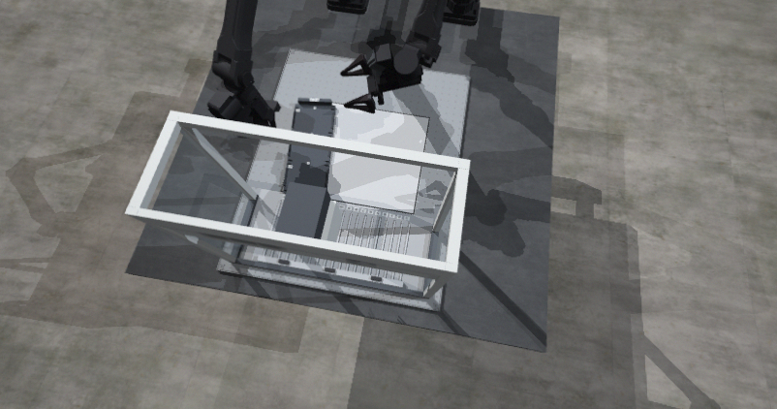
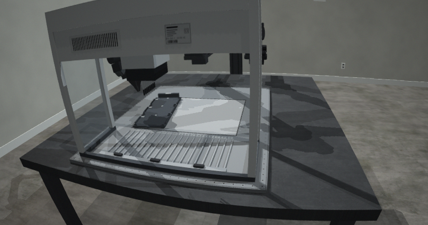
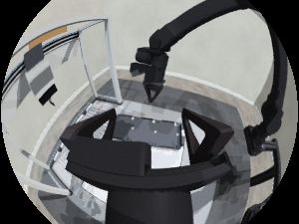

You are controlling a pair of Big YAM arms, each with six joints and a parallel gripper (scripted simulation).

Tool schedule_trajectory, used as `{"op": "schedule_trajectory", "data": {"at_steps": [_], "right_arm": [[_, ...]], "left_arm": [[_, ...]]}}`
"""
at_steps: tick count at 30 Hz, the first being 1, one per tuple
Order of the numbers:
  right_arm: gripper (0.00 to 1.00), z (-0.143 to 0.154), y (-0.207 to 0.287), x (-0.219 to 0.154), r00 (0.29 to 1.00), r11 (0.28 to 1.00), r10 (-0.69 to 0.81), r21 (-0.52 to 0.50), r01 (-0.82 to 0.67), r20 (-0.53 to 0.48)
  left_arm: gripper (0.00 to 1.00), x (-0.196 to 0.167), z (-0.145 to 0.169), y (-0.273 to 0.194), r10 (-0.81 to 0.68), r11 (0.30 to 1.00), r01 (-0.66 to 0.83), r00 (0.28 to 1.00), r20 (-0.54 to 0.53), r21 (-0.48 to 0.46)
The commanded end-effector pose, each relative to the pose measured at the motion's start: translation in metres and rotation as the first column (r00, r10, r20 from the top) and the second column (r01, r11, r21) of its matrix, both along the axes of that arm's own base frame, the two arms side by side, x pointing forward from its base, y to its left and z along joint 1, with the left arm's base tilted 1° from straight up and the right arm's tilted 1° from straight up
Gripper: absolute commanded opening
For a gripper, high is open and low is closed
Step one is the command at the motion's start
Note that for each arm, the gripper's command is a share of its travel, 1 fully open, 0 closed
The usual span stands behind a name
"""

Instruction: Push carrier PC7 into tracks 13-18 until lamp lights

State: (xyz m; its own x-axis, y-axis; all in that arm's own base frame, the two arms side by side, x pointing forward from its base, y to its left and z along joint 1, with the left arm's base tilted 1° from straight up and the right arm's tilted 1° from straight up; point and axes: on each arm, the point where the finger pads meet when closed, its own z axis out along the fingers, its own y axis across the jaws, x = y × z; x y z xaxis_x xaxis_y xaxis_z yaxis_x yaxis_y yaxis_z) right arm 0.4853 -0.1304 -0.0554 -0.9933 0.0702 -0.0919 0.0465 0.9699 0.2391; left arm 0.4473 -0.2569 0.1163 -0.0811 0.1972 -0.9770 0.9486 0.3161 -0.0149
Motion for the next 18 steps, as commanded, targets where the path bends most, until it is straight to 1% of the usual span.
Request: {"op": "schedule_trajectory", "data": {"at_steps": [1,3,6,9,18], "right_arm": [[0.00,-0.011,-0.016,0.015,0.975,0.974,0.219,0.064,-0.216,-0.040],[0.00,-0.016,-0.019,0.016,0.971,0.970,0.234,0.085,-0.230,-0.051],[0.00,-0.019,-0.020,0.017,0.972,0.971,0.227,0.097,-0.221,-0.061],[0.00,-0.020,-0.021,0.018,0.977,0.976,0.205,0.093,-0.198,-0.066],[0.00,-0.020,-0.016,0.020,0.974,0.974,0.216,0.091,-0.210,-0.063]], "left_arm": [[1.00,0.023,-0.025,-0.032,-0.025,0.999,0.027,0.998,0.057,-0.033],[1.00,0.022,-0.040,-0.035,-0.035,0.999,0.037,0.998,0.061,-0.026],[1.00,0.020,-0.053,-0.036,-0.044,0.999,0.044,0.998,0.036,-0.017],[1.00,0.018,-0.062,-0.036,-0.046,0.999,0.046,0.999,0.020,-0.012],[1.00,0.021,-0.074,-0.035,-0.033,0.999,0.033,0.999,-0.005,-0.017]]}}
